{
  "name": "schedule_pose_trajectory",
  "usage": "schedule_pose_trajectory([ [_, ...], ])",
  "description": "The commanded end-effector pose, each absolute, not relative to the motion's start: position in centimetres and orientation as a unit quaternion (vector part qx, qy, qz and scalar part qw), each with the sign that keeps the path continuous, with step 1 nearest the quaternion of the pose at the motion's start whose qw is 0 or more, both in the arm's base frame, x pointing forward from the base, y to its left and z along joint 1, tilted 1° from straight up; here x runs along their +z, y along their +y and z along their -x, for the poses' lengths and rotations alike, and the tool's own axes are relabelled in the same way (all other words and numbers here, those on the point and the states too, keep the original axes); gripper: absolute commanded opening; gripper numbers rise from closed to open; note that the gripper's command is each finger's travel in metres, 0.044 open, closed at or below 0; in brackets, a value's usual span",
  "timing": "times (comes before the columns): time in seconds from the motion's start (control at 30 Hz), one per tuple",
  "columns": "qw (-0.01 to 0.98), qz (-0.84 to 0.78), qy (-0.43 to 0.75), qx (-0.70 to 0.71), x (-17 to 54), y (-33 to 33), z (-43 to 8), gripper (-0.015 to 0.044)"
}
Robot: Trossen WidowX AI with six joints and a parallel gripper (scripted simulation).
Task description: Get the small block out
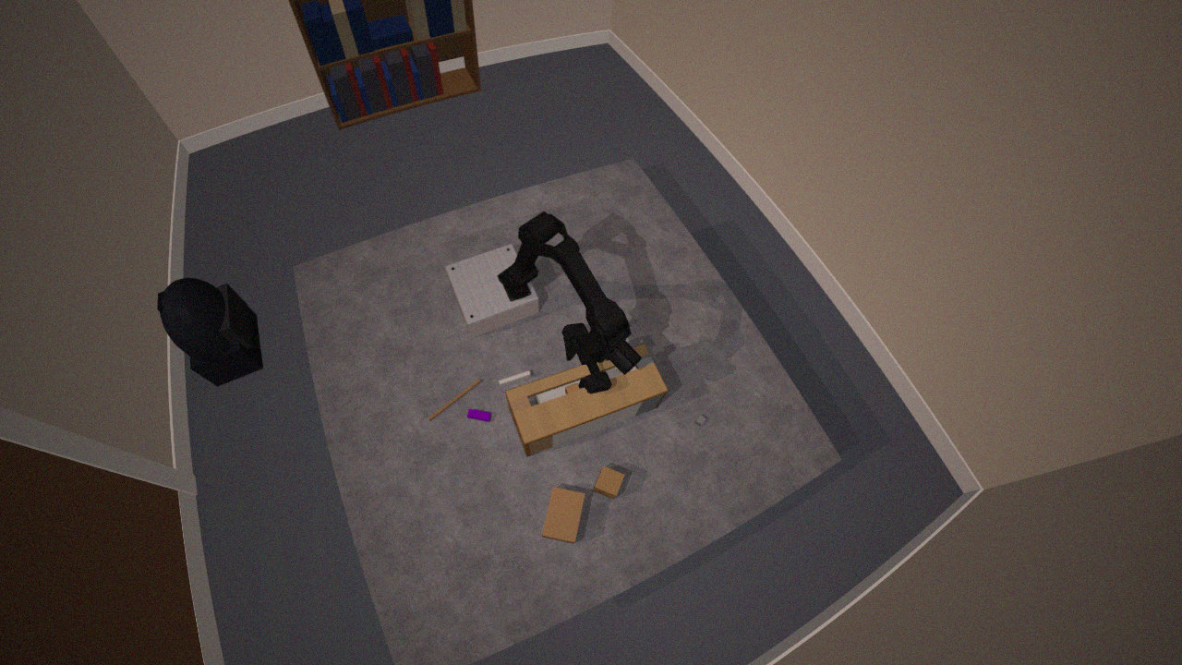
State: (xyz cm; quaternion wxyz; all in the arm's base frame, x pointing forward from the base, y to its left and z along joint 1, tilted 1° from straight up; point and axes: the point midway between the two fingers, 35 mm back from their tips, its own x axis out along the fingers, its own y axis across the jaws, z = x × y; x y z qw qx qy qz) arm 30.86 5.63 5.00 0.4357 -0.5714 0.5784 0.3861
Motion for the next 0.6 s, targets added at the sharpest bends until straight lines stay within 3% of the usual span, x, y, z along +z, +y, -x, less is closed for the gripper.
schedule_pose_trajectory([
  [0.0,0.436,0.573,0.579,0.382,5.1,4.3,-30.8,0.0400],
  [0.57,0.435,0.574,0.580,0.381,5.0,-0.4,-30.6,0.0400],
])
